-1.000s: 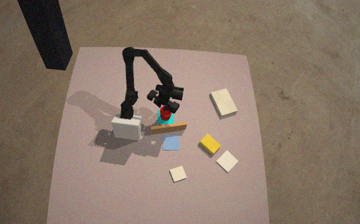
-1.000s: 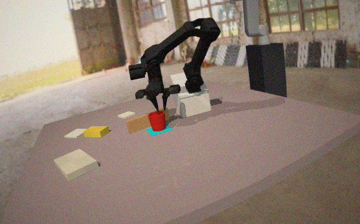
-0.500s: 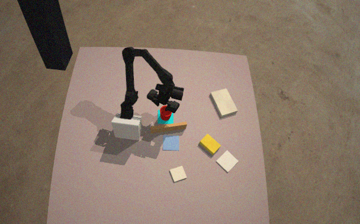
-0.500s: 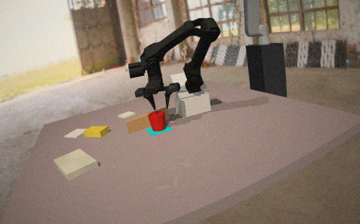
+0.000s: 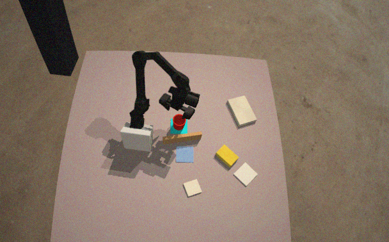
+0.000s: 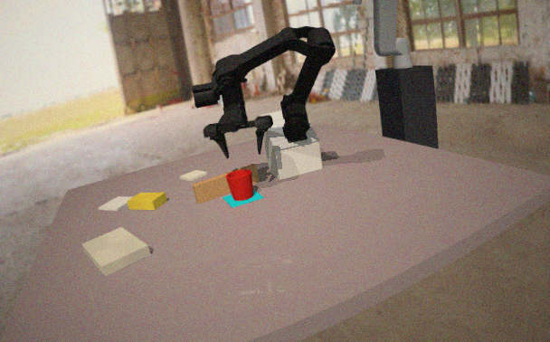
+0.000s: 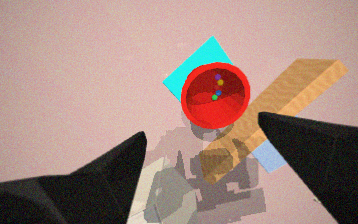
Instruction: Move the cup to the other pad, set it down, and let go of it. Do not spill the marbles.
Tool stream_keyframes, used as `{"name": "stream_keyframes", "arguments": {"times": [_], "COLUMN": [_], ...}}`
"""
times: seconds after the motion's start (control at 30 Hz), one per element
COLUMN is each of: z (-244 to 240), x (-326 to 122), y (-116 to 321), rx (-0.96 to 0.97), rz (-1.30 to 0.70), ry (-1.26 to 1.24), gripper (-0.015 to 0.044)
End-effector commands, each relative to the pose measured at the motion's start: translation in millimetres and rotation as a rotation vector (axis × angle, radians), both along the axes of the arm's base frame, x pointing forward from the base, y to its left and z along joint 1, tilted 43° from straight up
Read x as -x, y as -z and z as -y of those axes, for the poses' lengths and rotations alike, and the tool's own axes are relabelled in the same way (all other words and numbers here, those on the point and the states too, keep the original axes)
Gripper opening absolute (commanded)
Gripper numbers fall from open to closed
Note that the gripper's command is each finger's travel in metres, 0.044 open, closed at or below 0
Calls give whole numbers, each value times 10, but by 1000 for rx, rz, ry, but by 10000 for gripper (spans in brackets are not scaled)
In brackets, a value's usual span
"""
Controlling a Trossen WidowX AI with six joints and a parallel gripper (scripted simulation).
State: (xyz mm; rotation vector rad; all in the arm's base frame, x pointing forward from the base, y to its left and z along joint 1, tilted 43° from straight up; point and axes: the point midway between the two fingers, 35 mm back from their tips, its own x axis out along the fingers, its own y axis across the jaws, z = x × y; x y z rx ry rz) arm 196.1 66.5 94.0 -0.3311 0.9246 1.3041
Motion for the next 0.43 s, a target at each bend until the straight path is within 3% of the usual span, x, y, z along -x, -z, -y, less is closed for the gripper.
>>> {"name": "stream_keyframes", "arguments": {"times": [0.0,0.4], "z": [90,190], "x": [-10,-13], "y": [-89,-206], "rx": [5,-3], "rz": [3,5], "ry": [-5,1], "gripper": [440,440]}}
